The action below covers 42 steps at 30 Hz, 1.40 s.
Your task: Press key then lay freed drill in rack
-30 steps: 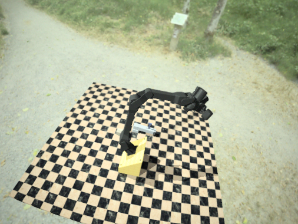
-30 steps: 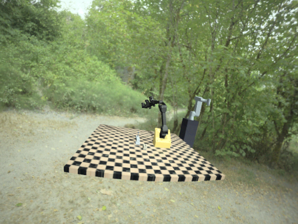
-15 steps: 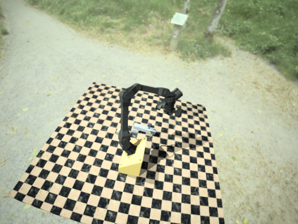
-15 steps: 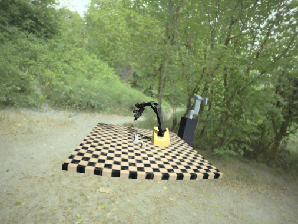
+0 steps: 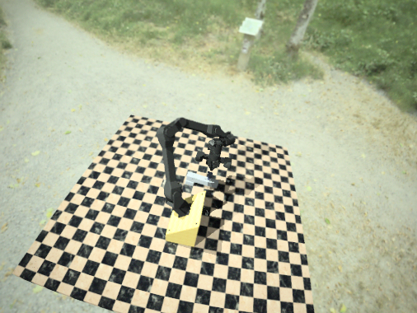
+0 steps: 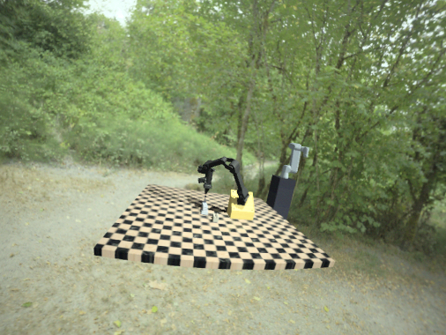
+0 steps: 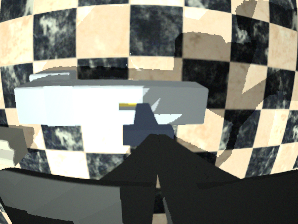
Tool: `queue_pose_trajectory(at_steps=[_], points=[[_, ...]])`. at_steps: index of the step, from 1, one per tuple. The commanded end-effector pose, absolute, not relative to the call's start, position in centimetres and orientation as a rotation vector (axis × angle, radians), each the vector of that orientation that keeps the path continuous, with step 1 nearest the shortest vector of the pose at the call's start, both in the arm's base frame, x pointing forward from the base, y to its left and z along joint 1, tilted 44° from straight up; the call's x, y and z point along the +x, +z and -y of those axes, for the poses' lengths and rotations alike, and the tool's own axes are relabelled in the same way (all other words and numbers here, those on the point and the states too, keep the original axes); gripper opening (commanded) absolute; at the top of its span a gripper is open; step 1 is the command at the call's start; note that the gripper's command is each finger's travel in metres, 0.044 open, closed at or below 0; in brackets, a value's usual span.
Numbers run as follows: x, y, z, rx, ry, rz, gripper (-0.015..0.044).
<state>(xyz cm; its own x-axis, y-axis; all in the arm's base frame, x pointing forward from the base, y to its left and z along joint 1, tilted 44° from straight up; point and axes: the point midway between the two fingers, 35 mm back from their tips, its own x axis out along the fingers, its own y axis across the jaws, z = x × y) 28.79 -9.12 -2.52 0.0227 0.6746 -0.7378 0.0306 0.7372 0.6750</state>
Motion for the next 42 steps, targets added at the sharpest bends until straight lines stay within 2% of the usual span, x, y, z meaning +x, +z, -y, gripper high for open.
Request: queue_pose_trajectory(at_steps=[1,42], points=[[28.7,-2.7,8.7,0.609,0.562,-1.482,0.0],[28.4,-4.1,7.1,0.611,0.568,-1.482,0.0]])
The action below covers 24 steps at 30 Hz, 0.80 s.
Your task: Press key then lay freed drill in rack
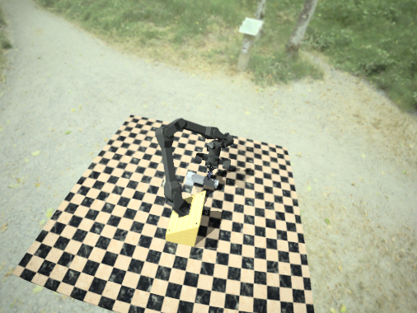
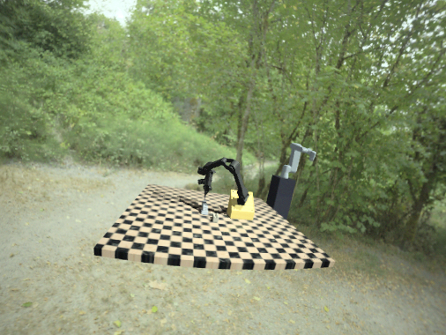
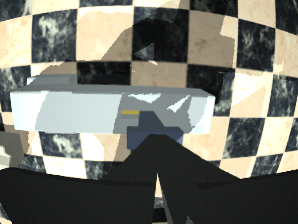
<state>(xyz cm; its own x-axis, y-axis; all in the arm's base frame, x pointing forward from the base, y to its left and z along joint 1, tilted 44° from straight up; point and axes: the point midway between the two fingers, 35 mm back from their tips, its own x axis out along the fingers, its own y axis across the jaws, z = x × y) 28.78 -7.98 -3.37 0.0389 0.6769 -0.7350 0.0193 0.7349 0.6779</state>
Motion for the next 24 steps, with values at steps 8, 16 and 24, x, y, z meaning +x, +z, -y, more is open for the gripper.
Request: queue_pose_trajectory(at_steps=[8,16,24], points=[[28.19,-4.22,6.93,0.611,0.568,-1.482,0.0],[28.05,-4.39,6.72,0.611,0.568,-1.482,0.0],[28.01,-4.56,6.51,0.611,0.568,-1.482,0.0]])
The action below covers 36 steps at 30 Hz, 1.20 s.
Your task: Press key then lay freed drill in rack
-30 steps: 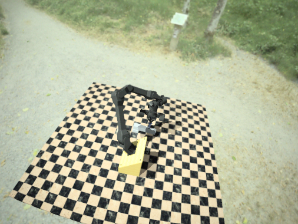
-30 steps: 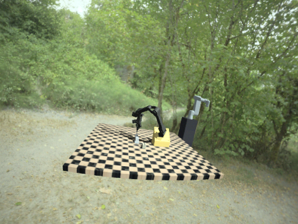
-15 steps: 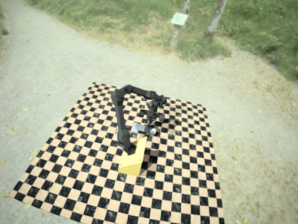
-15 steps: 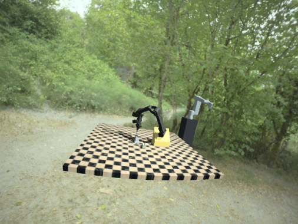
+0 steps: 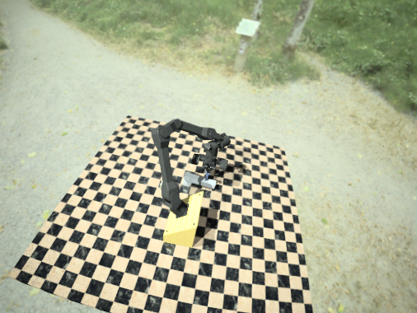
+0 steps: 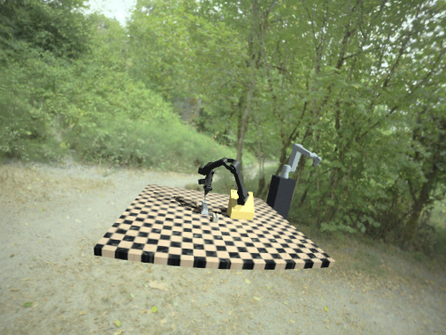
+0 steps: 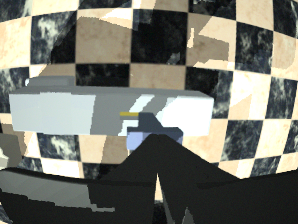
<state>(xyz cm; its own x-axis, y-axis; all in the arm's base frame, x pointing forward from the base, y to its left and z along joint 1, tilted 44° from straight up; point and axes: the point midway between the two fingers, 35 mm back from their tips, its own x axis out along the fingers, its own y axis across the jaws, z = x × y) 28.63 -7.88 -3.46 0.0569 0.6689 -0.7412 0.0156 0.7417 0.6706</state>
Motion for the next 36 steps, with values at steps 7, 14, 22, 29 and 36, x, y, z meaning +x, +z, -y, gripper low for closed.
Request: queue_pose_trajectory(at_steps=[7,14,22,29,36], points=[[28.0,-4.69,6.33,0.611,0.568,-1.482,0.0],[27.99,-4.8,6.16,0.611,0.568,-1.482,0.0],[27.99,-4.94,5.95,0.611,0.568,-1.482,0.0],[28.01,-5.04,5.76,0.611,0.568,-1.482,0.0],[28.03,-5.06,5.69,0.611,0.568,-1.482,0.0]])
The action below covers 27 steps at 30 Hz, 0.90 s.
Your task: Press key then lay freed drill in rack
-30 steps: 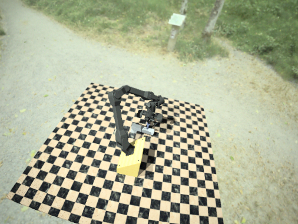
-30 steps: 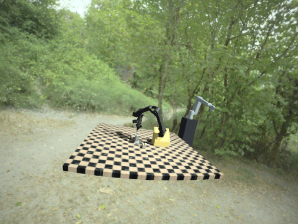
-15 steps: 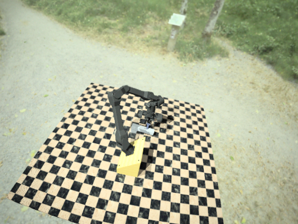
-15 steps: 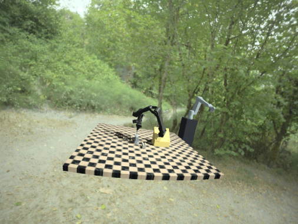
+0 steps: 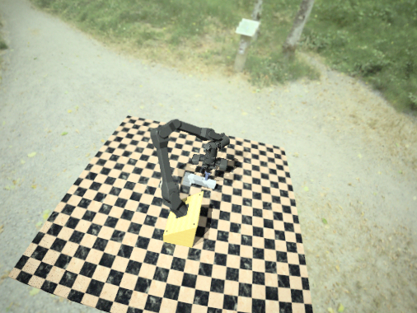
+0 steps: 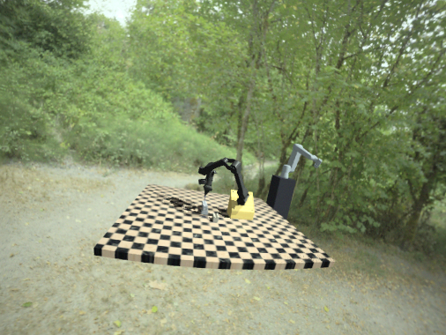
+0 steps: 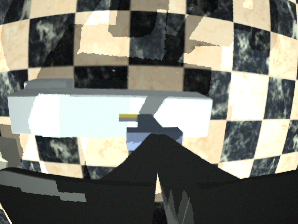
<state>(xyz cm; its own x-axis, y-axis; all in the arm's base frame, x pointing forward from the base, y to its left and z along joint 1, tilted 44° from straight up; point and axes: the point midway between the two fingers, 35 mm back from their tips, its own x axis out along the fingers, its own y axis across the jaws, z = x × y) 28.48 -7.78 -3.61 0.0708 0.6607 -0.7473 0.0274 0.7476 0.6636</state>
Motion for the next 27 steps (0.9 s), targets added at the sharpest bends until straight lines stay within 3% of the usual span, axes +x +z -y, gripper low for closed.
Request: queue_pose_trajectory(at_steps=[1,27], points=[[28.03,-5.06,5.68,0.611,0.568,-1.482,0.0],[28.18,-4.93,5.55,0.612,0.568,-1.482,0.0]])
